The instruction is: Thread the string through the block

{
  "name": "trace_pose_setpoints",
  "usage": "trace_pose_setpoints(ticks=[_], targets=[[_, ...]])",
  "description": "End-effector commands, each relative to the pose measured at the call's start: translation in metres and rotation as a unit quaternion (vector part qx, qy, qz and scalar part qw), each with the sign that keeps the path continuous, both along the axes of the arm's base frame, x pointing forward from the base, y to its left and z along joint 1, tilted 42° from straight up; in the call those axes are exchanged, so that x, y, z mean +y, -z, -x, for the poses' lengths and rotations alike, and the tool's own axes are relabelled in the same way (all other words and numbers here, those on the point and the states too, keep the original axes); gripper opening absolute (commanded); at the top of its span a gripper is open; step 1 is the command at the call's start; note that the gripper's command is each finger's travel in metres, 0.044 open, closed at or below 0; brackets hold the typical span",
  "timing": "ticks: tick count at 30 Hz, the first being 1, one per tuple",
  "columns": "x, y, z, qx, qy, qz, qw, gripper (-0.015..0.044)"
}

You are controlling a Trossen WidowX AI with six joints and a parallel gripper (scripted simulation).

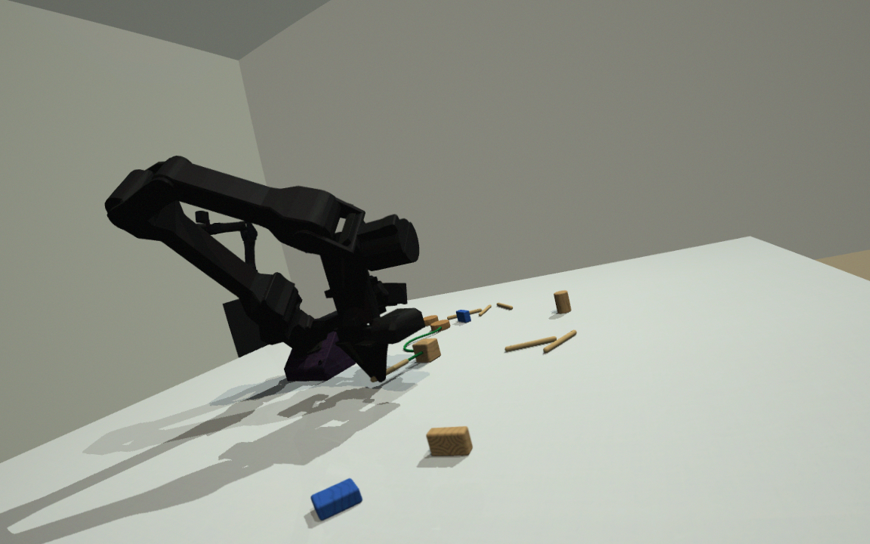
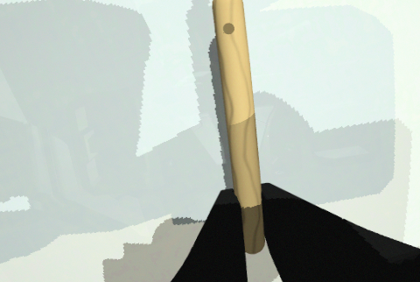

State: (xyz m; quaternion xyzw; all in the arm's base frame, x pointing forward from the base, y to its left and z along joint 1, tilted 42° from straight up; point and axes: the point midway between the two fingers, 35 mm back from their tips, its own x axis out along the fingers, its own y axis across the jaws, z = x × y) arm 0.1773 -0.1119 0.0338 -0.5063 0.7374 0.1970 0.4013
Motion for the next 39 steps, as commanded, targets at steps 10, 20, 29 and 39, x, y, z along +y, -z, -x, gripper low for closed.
trace_pose_setpoints(ticks=[10,20,29,39], targets=[[-0.015,-0.012,-0.013,0.033,-0.037,-0.007,0.999,0.0],[-0.023,-0.015,-0.011,0.031,-0.048,-0.006,0.998,0.0],[-0.032,-0.013,-0.005,0.022,-0.055,-0.001,0.998,0.0],[-0.032,-0.013,-0.005,0.022,-0.055,-0.001,0.998,0.0]])
